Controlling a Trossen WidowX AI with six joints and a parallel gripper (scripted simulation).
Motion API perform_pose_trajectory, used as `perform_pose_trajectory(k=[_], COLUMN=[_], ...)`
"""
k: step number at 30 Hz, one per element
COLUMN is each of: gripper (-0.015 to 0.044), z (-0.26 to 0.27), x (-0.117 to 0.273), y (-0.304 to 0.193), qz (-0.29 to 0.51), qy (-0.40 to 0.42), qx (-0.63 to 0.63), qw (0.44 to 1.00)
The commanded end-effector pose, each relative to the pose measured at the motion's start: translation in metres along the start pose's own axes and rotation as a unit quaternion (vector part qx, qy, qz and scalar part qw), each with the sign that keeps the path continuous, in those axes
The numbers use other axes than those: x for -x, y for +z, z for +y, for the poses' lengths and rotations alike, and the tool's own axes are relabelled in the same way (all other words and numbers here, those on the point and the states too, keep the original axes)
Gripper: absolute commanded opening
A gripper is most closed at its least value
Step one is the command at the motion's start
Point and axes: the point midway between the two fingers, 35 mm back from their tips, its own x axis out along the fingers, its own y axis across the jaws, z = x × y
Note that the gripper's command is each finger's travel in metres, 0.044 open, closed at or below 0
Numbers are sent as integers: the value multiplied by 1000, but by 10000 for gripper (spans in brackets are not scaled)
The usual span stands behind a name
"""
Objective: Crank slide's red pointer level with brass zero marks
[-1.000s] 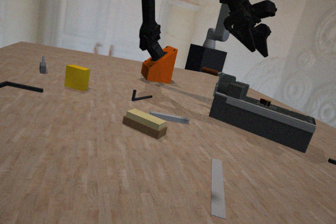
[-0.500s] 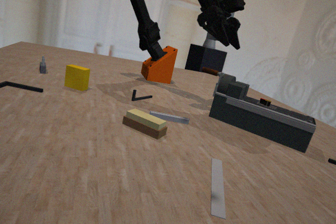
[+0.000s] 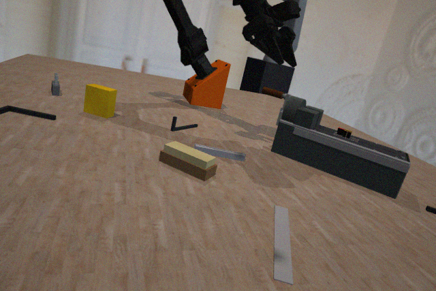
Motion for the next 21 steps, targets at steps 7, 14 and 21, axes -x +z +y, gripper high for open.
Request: perform_pose_trajectory(k=[7, 14, 21], gripper=[440, 440, 440], z=[4, 4, 3], x=[-21, -28, -36], y=[-27, -32, -40], qz=[7, 8, 8], qy=[5, 5, 6], qx=[4, 4, 4], qw=[1000, 1000, 1000])
